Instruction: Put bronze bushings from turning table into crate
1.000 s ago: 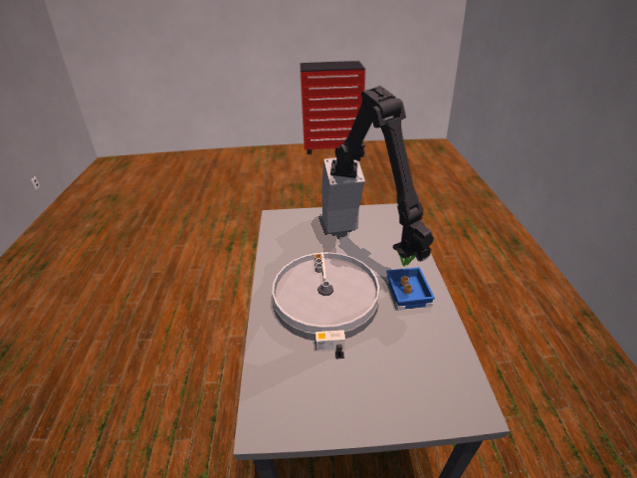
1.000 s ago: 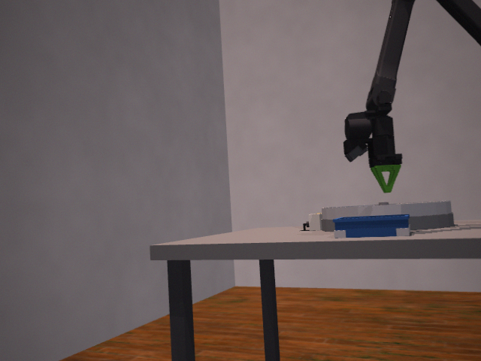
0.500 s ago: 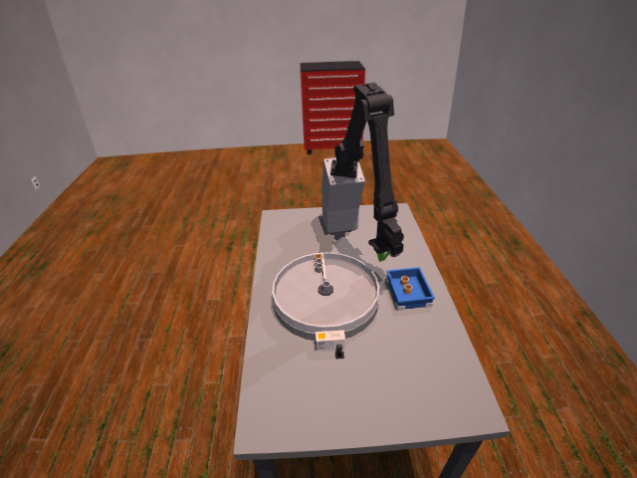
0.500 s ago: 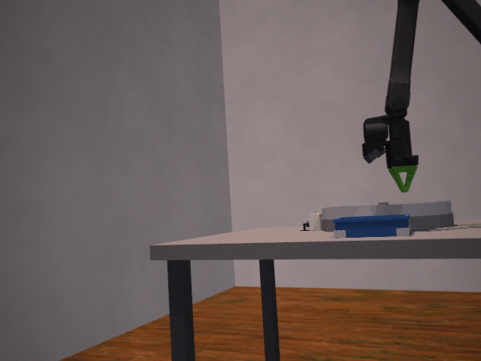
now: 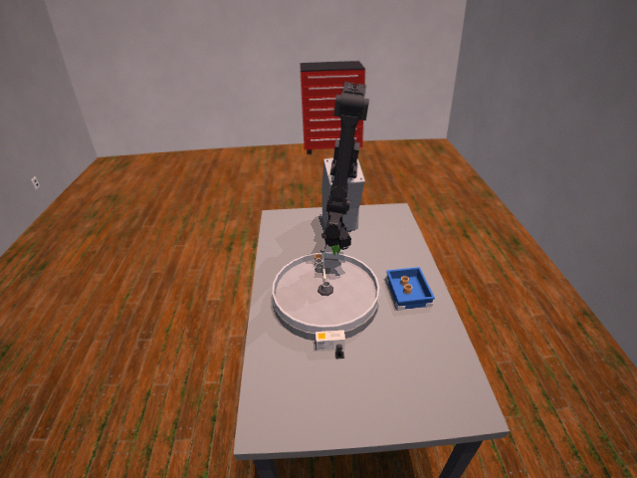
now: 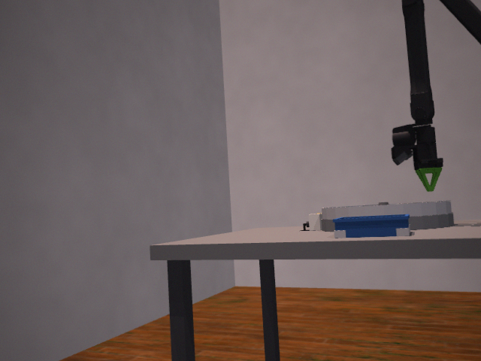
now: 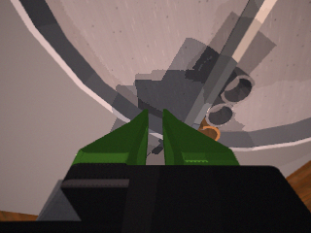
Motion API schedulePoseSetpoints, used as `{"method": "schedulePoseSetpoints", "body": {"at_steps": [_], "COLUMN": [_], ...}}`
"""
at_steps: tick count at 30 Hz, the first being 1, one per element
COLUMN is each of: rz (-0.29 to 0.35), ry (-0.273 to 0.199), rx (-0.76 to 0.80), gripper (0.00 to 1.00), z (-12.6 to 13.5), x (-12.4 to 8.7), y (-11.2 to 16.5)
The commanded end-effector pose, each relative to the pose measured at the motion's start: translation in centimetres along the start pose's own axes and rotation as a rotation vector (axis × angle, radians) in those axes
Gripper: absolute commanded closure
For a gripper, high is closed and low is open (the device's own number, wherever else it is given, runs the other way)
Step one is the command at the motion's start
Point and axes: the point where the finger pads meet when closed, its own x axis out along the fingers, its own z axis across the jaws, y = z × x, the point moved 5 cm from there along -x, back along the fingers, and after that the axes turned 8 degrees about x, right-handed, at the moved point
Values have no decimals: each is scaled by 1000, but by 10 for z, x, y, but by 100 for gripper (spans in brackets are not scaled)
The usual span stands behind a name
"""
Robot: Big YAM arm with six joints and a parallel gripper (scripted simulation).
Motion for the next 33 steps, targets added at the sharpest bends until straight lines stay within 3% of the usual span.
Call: {"method": "schedulePoseSetpoints", "body": {"at_steps": [1, 3, 6, 10, 33], "rz": [-1, -1, 7, 4, -9], "ry": [15, 15, 10, 11, 17], "rx": [-91, -91, -88, -88, -109], "gripper": [87, 87, 87, 87, 87], "z": [-37, -37, -67, -83, -79], "x": [0, 0, 0, -1, -6], "y": [21, 21, 34, 44, 38]}}
